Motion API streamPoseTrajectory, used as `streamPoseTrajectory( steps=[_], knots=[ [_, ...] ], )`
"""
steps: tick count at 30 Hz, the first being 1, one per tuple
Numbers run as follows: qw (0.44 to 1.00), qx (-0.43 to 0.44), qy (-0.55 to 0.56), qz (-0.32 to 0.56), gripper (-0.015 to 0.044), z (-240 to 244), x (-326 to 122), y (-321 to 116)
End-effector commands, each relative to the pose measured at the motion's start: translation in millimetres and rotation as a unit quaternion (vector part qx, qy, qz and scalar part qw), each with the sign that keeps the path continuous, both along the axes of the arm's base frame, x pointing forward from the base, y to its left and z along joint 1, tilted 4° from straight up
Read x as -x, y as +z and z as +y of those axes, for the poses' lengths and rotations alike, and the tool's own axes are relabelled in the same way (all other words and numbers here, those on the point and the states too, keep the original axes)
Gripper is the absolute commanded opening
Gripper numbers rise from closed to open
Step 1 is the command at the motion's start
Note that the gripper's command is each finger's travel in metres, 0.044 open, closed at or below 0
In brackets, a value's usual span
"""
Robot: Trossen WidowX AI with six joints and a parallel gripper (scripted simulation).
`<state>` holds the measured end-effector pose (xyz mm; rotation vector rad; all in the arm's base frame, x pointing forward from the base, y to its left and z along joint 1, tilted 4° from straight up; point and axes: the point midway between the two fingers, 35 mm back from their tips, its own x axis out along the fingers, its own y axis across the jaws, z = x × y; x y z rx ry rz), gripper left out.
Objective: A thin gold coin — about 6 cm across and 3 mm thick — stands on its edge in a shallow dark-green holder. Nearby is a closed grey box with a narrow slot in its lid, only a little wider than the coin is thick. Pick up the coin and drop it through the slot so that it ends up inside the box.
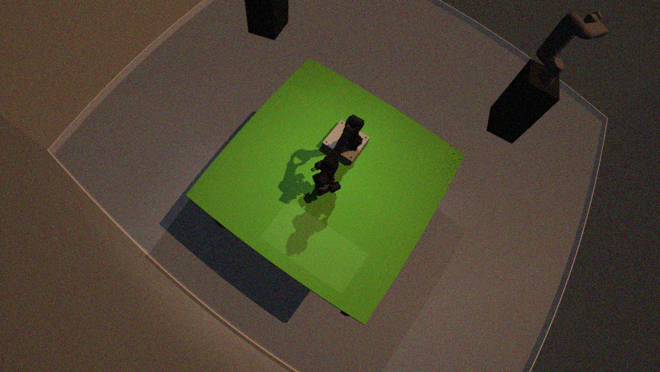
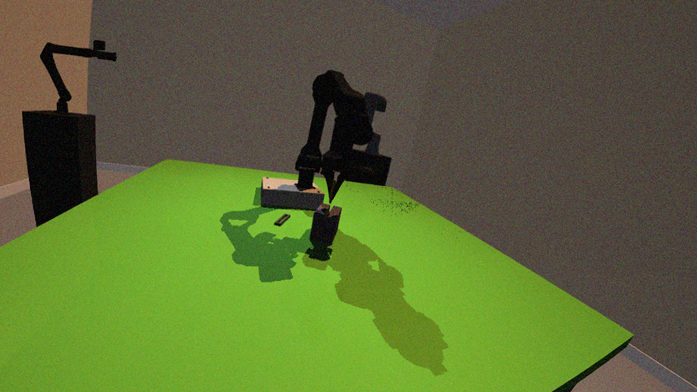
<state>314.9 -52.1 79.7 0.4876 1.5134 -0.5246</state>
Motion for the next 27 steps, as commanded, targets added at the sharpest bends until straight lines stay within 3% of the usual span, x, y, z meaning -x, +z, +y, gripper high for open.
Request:
streamPoseTrajectory(
  steps=[1,27],
  knots=[
    [1.0,0.0,0.0,0.0,0.0,0,0,0],
    [1.0,0.0,0.001,0.0,0.0,-1,1,-10]
  ],
)
